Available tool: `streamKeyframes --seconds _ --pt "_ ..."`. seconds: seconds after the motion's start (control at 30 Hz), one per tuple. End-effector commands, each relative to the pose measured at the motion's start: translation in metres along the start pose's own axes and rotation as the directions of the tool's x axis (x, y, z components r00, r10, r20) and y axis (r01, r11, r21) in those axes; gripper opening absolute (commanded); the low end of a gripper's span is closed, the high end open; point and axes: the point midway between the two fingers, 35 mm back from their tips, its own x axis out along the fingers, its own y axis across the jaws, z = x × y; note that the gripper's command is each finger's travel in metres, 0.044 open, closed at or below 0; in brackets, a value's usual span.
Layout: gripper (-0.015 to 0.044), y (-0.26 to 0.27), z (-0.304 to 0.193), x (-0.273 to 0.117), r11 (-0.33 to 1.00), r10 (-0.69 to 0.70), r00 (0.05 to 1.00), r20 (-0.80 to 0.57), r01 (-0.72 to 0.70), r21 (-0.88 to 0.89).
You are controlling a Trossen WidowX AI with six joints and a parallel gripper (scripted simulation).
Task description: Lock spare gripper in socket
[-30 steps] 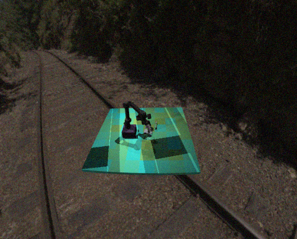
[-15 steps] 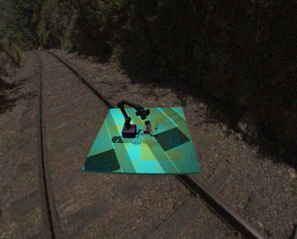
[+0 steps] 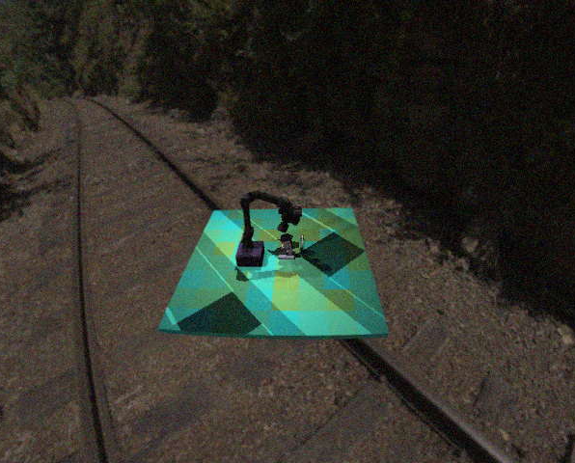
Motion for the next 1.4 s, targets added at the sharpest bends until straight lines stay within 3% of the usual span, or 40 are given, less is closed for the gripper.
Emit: streamKeyframes --seconds 0.0,0.1,0.2,0.37,0.93,1.37 --pt "0.018 0.006 0.043 0.021 0.669 -0.335 0.94 0.07 0.289 -0.685" --pt "0.018 0.011 0.061 0.031 0.35 -0.462 0.877 0.128 0.313 -0.883" --pt "0.018 0.02 0.079 0.041 -0.006 -0.571 0.796 0.201 0.241 -0.971" --pt "0.018 0.032 0.094 0.054 -0.352 -0.664 0.692 0.284 0.046 -0.935" --pt "0.018 0.033 0.096 0.059 -0.368 -0.668 0.686 0.288 0.031 -0.929" --pt "0.018 0.001 0.112 0.122 -0.368 -0.668 0.686 0.288 0.031 -0.929"
